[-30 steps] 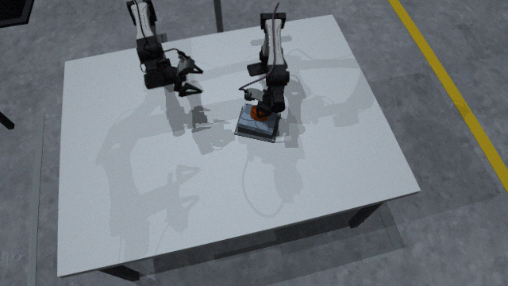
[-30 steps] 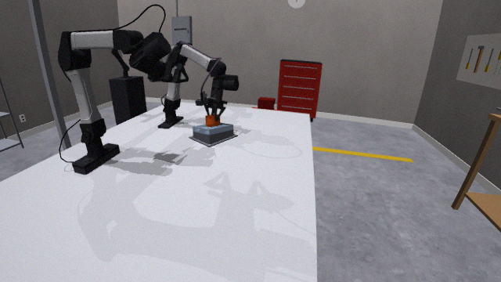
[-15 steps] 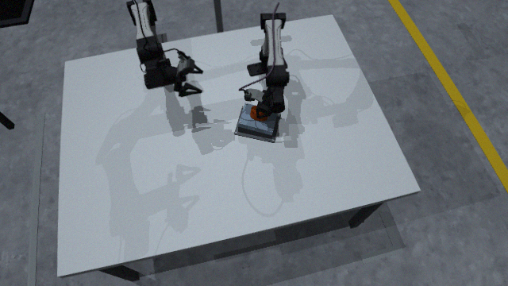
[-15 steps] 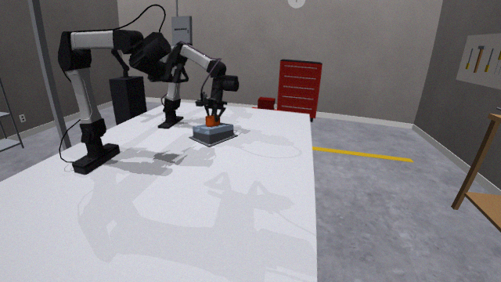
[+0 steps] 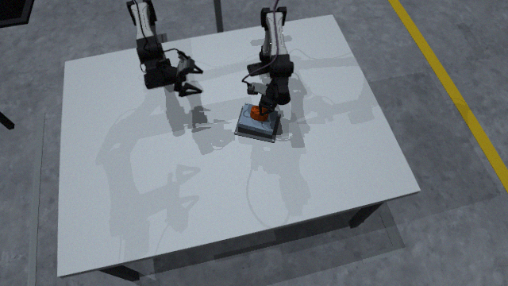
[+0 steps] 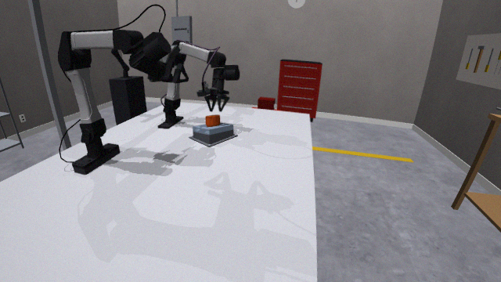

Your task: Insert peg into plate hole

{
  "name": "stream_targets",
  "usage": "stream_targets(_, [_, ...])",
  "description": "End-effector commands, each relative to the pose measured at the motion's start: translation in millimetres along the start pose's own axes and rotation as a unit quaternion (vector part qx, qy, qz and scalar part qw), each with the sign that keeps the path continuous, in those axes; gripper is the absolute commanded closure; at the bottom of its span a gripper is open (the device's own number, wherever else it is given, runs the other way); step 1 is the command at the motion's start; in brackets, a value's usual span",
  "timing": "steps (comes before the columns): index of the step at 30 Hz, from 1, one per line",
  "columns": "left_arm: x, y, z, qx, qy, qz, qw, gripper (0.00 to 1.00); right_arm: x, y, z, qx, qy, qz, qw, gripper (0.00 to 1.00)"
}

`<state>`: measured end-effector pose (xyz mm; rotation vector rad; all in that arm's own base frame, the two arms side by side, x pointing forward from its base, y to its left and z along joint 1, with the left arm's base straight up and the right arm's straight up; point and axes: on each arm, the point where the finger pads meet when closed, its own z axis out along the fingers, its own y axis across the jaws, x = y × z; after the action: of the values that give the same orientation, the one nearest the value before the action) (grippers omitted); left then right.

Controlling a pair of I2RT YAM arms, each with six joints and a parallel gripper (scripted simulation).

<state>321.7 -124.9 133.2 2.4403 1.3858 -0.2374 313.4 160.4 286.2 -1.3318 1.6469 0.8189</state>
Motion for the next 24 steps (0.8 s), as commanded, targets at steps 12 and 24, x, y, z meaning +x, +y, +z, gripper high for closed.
stream_targets(12, [-3.3,-5.5,-0.5,0.02,-0.004,0.001,1.0,0.31,-10.9,1.3,-3.7,0.003,-0.006,-0.017,1.0,0.0])
stream_targets(24, [-3.3,-5.5,-0.5,0.02,-0.004,0.001,1.0,0.31,-10.9,1.3,-3.7,0.003,-0.006,-0.017,1.0,0.0])
